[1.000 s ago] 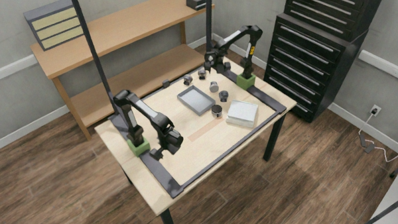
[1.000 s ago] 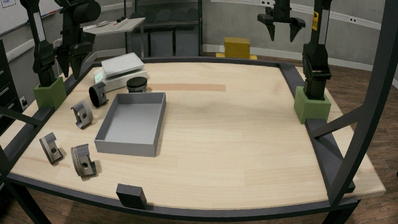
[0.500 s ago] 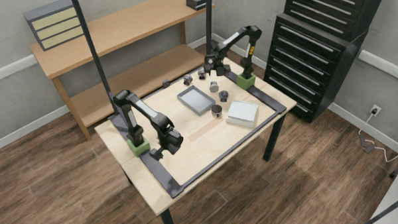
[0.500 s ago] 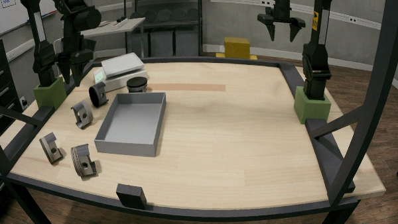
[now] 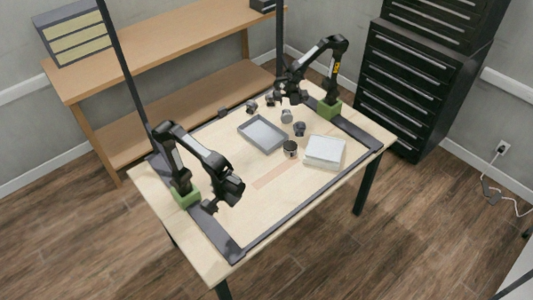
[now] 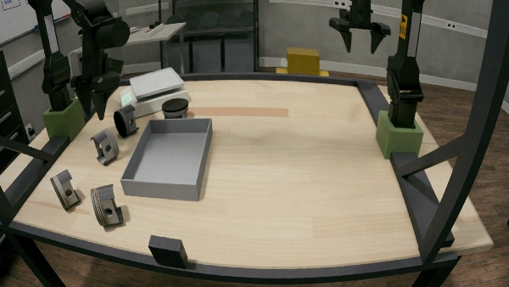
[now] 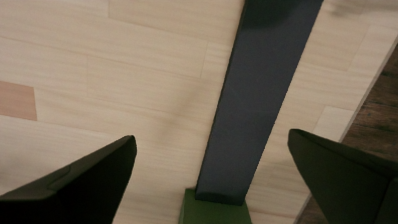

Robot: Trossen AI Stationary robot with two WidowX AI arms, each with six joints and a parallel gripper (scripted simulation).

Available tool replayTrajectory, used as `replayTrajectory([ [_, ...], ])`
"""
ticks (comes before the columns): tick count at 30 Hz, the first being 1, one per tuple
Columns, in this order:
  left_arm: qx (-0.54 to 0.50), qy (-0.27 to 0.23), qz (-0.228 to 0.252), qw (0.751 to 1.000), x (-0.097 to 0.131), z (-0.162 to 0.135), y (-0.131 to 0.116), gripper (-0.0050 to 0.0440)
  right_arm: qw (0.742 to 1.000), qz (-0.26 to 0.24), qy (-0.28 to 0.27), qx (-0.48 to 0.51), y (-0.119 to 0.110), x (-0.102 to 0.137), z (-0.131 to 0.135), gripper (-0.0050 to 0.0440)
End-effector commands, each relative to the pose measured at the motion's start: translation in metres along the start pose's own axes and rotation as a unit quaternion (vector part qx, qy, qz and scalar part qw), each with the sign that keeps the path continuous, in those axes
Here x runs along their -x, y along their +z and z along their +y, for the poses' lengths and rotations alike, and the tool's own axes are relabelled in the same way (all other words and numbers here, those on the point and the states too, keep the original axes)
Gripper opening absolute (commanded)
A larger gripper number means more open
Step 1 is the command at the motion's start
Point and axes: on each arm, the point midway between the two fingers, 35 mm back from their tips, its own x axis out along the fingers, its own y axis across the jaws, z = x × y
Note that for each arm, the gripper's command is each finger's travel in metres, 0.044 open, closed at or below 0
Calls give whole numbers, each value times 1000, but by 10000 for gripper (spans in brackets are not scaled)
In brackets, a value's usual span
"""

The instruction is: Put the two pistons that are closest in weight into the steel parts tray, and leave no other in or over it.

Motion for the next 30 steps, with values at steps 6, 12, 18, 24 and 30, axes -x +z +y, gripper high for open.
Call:
replayTrajectory([
  [6, 3, -5, -1, 1000, -10, 0, 3, 378, 1000, -17, 1, 3, 5, 9, 1, 400],
  [12, 0, -5, -1, 1000, -19, 1, 5, 378, 1000, -17, 1, 3, 5, 9, 1, 400],
  [18, 0, -4, -1, 1000, -30, 1, 4, 378, 1000, -17, 1, 3, 5, 9, 1, 400],
  [24, 0, -4, -1, 1000, -36, 1, 4, 378, 1000, -17, 1, 3, 5, 9, 1, 400],
  [30, 0, -4, -1, 1000, -46, 1, 4, 378, 1000, -17, 1, 3, 5, 9, 1, 400],
])
